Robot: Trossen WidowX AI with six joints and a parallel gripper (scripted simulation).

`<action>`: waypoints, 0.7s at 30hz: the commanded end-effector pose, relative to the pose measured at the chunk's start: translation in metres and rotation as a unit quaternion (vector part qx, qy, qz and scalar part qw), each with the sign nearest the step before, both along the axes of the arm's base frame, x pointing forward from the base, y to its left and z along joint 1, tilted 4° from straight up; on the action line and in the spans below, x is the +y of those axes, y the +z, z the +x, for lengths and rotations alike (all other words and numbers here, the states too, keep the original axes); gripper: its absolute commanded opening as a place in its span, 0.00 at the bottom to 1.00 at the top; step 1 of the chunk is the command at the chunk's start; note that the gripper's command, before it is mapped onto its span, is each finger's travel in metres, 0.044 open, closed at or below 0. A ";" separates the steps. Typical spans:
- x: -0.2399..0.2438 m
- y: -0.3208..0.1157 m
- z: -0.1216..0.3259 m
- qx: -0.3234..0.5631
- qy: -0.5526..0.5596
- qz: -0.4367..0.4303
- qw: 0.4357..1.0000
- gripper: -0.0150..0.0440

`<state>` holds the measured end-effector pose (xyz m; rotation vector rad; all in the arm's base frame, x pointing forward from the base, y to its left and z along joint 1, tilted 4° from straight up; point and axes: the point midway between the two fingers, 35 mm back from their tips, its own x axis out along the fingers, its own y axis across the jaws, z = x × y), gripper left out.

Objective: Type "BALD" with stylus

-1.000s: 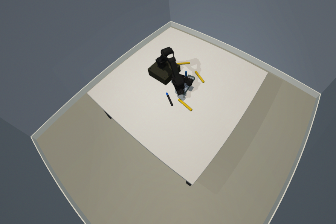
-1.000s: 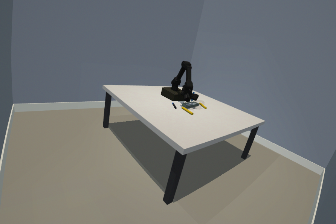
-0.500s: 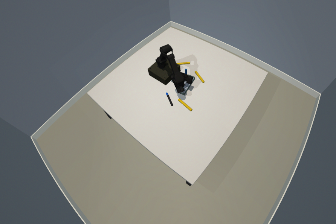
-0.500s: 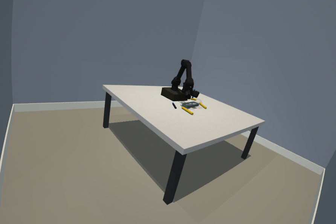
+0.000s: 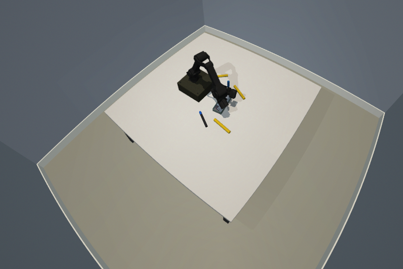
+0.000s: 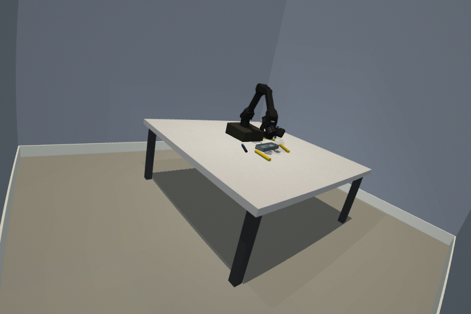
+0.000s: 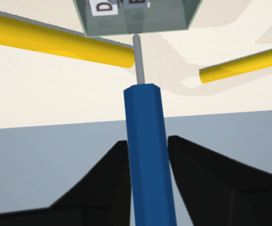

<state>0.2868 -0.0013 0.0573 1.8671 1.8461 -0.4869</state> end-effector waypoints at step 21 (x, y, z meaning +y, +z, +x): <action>0.022 -0.018 0.016 -0.001 0.001 0.005 1.000 0.34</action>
